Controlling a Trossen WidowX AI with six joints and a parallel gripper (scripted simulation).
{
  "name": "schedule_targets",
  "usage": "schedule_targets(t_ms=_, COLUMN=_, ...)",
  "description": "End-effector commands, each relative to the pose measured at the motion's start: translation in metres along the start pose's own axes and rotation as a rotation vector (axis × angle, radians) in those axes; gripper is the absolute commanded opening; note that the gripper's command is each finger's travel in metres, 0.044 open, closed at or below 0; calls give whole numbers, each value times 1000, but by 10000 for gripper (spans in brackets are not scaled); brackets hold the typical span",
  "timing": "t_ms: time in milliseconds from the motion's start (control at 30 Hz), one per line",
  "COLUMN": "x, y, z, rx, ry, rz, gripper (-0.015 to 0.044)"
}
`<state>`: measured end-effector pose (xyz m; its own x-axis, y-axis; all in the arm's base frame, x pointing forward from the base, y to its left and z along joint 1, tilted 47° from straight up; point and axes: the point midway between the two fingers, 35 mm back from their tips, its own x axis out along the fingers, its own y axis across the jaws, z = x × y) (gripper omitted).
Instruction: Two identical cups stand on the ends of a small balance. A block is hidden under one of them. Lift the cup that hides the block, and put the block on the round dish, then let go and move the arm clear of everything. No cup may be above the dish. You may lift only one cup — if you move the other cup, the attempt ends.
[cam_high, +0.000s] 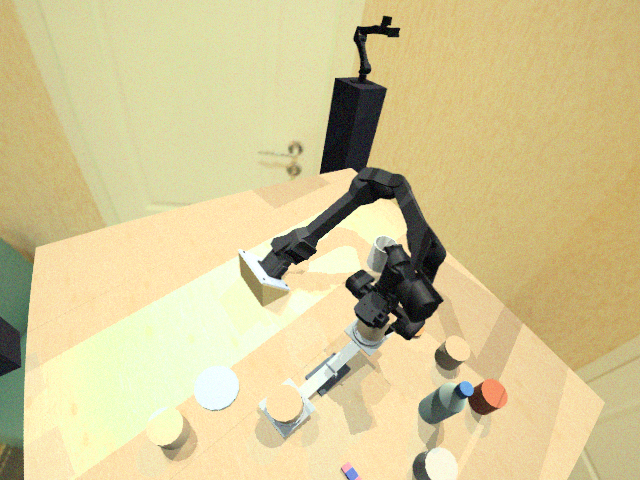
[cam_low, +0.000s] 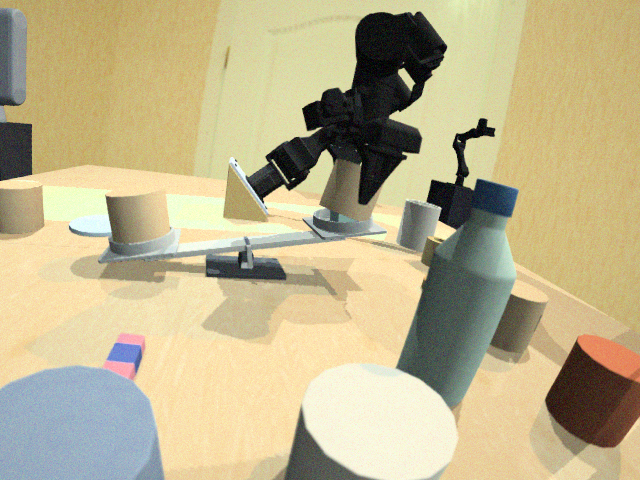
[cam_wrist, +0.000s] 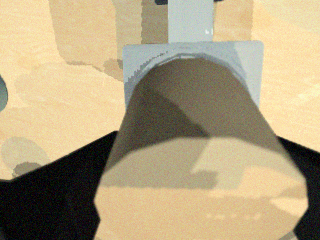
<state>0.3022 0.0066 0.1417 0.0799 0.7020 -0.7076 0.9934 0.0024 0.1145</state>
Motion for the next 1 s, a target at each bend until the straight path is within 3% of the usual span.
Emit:
schedule_targets(t_ms=0, x=-9, y=4, z=-4, rx=-17, ry=5, rz=25, gripper=0)
schedule_targets(t_ms=967, x=-47, y=2, z=-4, rx=-10, ry=-20, rz=68, gripper=0)
